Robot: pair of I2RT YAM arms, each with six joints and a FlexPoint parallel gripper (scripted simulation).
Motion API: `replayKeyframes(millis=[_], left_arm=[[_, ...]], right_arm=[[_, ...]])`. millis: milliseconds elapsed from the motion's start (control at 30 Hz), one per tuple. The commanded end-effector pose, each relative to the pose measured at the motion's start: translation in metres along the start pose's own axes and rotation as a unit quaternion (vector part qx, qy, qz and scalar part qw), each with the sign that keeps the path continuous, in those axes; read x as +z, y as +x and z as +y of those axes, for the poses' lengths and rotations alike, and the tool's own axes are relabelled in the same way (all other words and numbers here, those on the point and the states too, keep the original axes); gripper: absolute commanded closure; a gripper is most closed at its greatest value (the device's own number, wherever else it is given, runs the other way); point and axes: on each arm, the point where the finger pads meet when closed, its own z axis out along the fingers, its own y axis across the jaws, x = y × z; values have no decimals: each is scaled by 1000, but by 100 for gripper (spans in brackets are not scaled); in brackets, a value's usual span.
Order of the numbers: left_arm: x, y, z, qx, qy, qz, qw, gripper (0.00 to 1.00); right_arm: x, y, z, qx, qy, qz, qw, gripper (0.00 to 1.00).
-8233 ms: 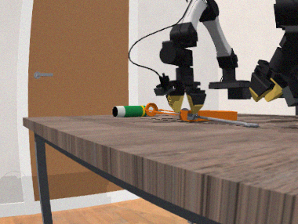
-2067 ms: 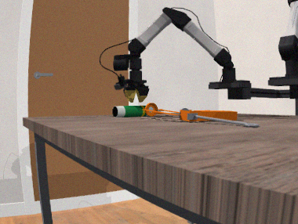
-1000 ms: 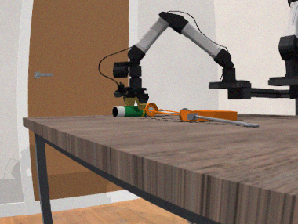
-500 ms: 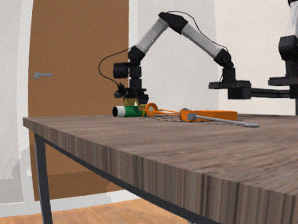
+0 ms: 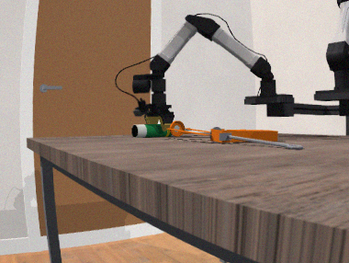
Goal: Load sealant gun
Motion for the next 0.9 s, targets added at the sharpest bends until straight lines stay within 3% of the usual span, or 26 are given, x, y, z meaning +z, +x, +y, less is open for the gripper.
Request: replayKeyframes(millis=[0,67,100,867], left_arm=[[-4,3,-1,-6,3,9,1000,48],[-4,3,-1,-6,3,9,1000,48],[-4,3,-1,-6,3,9,1000,48],[-4,3,-1,-6,3,9,1000,48]], right_arm=[[17,2,8,-10,-16,8,1000,27],[17,3,7,-9,-16,7,1000,27],[17,3,7,-9,-16,7,1000,100],[-7,-2,-3,-9,7,1,1000,100]])
